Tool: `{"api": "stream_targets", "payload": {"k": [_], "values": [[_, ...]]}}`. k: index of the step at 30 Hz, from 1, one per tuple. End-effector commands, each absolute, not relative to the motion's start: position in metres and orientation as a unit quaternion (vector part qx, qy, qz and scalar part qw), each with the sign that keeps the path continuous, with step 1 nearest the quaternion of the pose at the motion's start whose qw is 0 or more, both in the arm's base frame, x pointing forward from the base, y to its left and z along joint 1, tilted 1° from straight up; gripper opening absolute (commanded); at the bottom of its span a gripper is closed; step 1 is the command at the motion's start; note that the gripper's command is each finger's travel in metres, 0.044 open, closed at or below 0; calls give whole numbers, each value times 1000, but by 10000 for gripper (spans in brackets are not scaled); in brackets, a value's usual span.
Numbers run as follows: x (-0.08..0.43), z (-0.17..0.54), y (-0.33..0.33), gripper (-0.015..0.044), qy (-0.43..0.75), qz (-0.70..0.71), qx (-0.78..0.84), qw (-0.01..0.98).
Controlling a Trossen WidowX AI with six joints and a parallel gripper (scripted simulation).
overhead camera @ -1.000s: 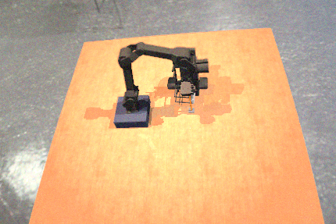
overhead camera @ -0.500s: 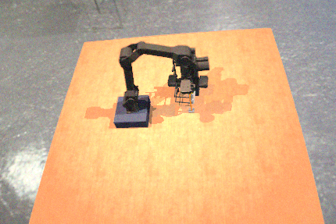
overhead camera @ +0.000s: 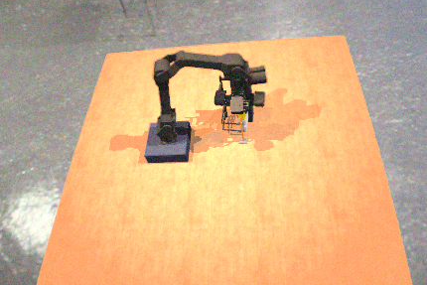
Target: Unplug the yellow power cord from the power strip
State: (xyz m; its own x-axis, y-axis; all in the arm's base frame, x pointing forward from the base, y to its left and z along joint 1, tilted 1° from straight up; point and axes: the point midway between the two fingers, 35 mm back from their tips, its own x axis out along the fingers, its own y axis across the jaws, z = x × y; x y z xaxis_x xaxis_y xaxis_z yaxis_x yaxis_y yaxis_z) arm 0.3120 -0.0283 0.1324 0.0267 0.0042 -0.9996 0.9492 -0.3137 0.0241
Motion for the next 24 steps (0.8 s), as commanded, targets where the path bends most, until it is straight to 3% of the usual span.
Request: {"api": "stream_targets", "payload": {"k": [1,17,21,24], "values": [[315,134,-23,160,409,-563,584,417],[315,122,-21,160,409,-563,584,417],[316,125,-21,55,409,-562,583,420],[316,125,-21,35,409,-562,583,420]]}}
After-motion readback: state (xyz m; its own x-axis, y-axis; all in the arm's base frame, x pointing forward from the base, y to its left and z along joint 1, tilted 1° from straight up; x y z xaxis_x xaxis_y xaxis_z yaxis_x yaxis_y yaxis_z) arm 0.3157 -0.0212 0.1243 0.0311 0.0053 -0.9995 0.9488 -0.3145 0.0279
